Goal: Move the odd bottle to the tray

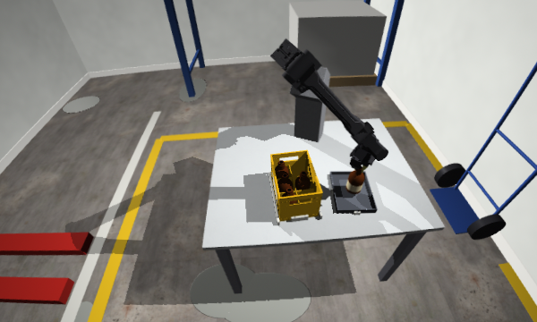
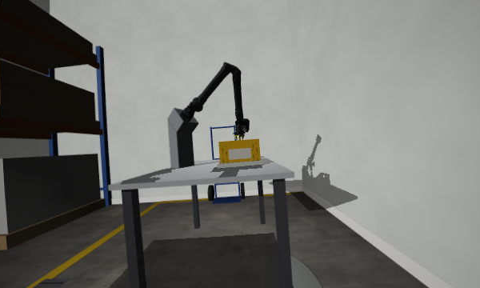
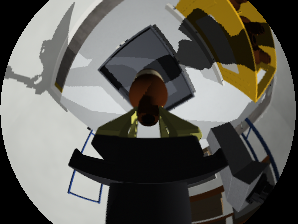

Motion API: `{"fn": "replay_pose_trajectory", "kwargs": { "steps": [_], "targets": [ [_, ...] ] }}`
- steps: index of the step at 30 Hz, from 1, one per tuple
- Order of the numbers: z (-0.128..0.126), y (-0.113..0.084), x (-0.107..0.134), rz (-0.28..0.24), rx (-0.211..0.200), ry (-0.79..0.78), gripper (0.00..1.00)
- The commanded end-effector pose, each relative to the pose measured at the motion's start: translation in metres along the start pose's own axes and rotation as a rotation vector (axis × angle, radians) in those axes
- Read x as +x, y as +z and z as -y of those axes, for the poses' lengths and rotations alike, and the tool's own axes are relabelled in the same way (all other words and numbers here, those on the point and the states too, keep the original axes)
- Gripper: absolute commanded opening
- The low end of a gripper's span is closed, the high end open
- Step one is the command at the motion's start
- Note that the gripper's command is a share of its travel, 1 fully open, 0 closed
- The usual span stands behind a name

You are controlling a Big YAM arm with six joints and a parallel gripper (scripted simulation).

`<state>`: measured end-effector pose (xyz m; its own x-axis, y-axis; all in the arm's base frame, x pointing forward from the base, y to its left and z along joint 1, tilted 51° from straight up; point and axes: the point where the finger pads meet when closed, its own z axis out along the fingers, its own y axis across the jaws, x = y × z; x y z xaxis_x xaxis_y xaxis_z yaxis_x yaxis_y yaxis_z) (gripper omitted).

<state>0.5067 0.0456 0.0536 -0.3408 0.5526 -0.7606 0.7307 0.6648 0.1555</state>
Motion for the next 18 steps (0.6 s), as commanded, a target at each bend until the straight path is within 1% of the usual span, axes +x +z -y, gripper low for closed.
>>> {"fn": "replay_pose_trajectory", "kwargs": {
  "steps": [1,4,9,13,18],
  "targets": [
    [0.0016,0.0038,0.0006,-0.001,-0.001,-0.006,0.00],
    [0.0060,0.0071,-0.0011,-0.002,0.009,-0.005,0.00],
    [0.0008,0.0037,-0.0006,0.000,-0.006,-0.007,0.00],
    [0.0039,0.0050,-0.0011,-0.001,0.002,-0.005,0.00],
    [0.0046,0.0058,-0.0016,-0.001,0.002,-0.003,0.00]
  ]
}}
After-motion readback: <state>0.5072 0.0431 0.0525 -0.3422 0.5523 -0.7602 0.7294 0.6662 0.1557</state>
